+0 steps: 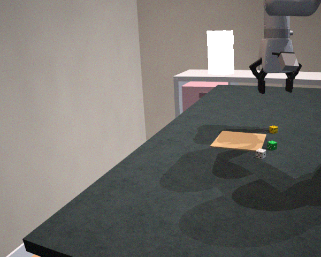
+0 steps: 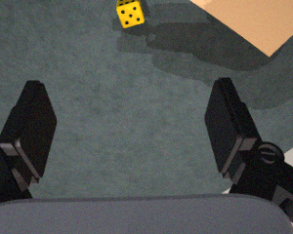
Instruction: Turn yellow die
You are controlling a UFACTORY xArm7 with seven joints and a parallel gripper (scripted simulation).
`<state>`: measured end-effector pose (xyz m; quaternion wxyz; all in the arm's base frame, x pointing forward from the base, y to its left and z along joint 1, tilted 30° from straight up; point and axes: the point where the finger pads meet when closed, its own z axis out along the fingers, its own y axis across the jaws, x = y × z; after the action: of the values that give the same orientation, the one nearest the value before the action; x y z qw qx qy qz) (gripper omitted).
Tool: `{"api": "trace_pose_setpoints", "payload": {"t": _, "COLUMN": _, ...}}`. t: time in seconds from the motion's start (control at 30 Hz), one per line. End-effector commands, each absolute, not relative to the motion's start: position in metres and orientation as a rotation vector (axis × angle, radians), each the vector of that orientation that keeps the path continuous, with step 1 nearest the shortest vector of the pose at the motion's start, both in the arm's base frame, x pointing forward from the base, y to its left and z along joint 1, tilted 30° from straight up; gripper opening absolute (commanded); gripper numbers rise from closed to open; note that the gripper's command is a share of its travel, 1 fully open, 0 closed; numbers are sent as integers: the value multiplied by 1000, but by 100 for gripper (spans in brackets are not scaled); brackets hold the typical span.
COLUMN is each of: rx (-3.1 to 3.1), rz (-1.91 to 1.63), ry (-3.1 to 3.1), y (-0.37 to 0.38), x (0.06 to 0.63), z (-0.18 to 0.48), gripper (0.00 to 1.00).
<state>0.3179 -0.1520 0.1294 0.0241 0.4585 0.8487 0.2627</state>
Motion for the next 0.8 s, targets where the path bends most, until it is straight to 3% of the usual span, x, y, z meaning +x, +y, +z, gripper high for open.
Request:
{"api": "trace_pose_setpoints", "payload": {"t": 0.0, "rx": 1644, "rz": 813, "ry": 2539, "y": -151, "x": 321, "z": 127, "gripper": 100}}
{"api": "trace_pose_setpoints", "payload": {"t": 0.77, "rx": 2428, "rz": 824, "ry": 2052, "y": -142, "x": 328, "z": 111, "gripper": 100}}
